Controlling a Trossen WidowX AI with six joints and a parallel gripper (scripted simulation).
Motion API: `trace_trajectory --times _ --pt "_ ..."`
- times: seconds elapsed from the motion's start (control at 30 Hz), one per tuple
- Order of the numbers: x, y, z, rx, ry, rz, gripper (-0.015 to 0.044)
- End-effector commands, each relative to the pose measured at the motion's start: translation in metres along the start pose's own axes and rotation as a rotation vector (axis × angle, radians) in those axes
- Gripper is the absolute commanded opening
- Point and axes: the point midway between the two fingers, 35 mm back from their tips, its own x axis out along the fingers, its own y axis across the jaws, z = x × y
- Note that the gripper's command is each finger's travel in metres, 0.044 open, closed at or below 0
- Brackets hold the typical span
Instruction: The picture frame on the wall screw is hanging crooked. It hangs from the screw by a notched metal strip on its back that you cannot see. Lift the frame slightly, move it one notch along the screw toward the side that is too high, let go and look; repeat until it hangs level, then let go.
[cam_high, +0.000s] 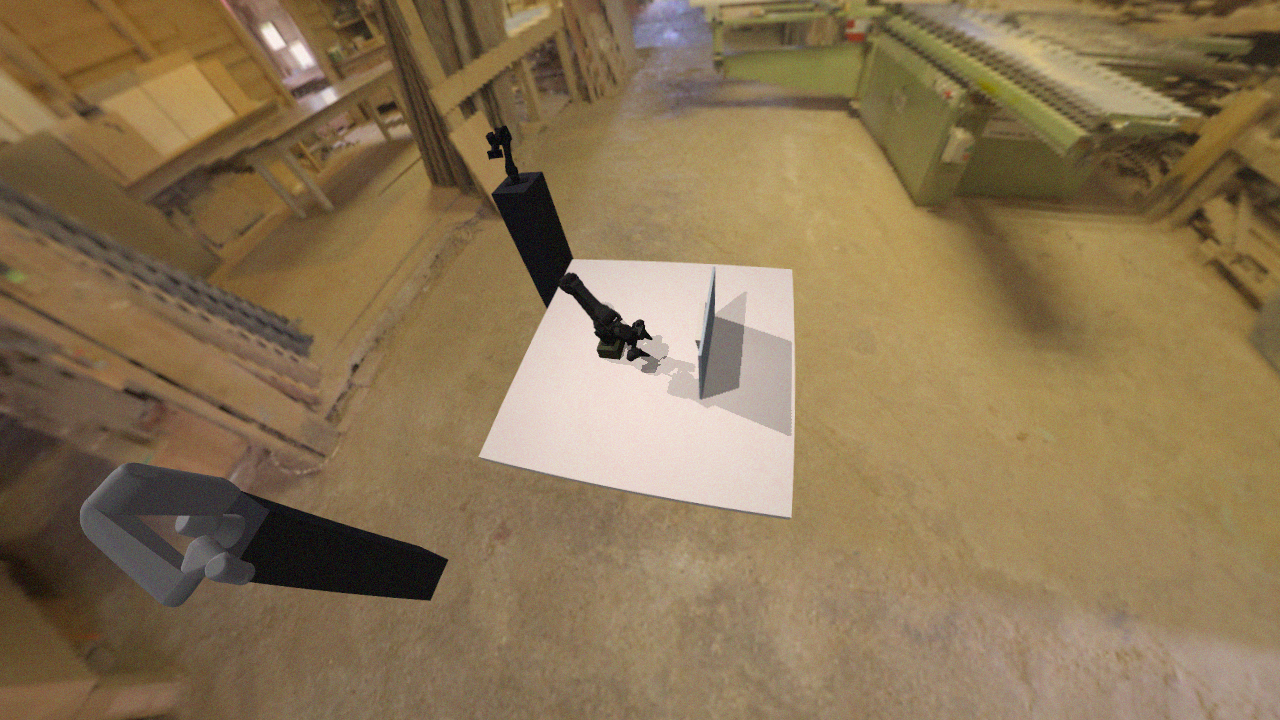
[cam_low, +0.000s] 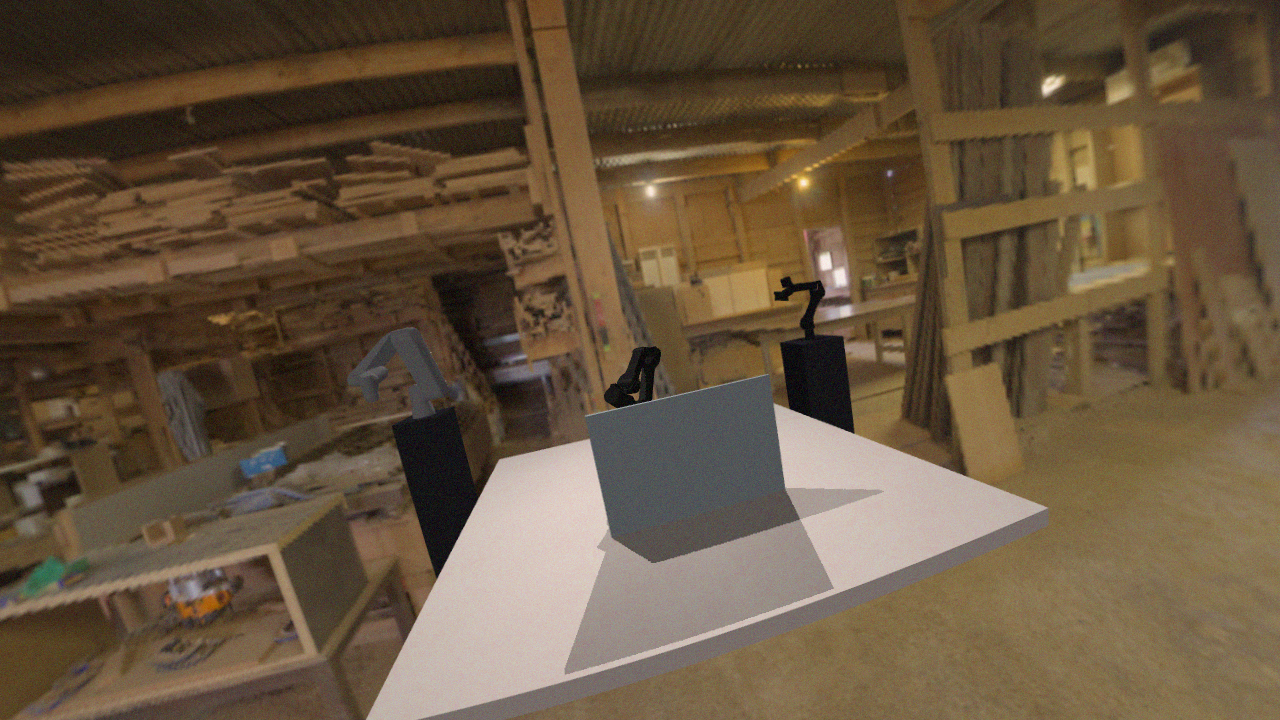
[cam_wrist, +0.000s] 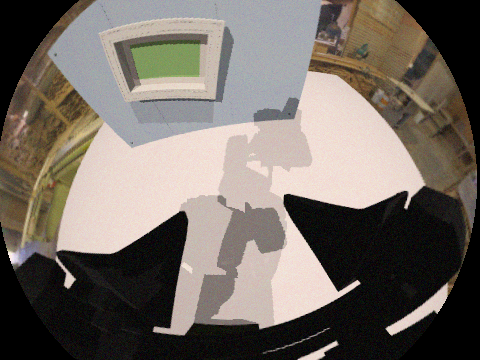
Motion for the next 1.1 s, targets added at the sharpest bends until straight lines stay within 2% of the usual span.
trace_trajectory --times 0.0,0.13,0.27,0.4,0.5,0.63,0.83,1.07 --pt "0.000 0.000 0.001 0.008 -0.002 -0.004 0.0374" --pt "-0.001 0.009 0.015 0.180 -0.060 -0.064 0.0269" --pt "-0.005 0.022 0.034 0.414 -0.186 -0.091 0.0260" --pt "-0.016 0.038 0.055 0.679 -0.343 -0.042 0.0260" --pt "-0.027 0.052 0.069 0.899 -0.460 0.051 0.0260" --pt "-0.046 0.071 0.085 1.218 -0.584 0.252 0.0260" --pt "-0.076 0.094 0.098 1.663 -0.637 0.621 0.0260" --pt "-0.078 0.095 0.099 1.694 -0.634 0.650 0.0260"
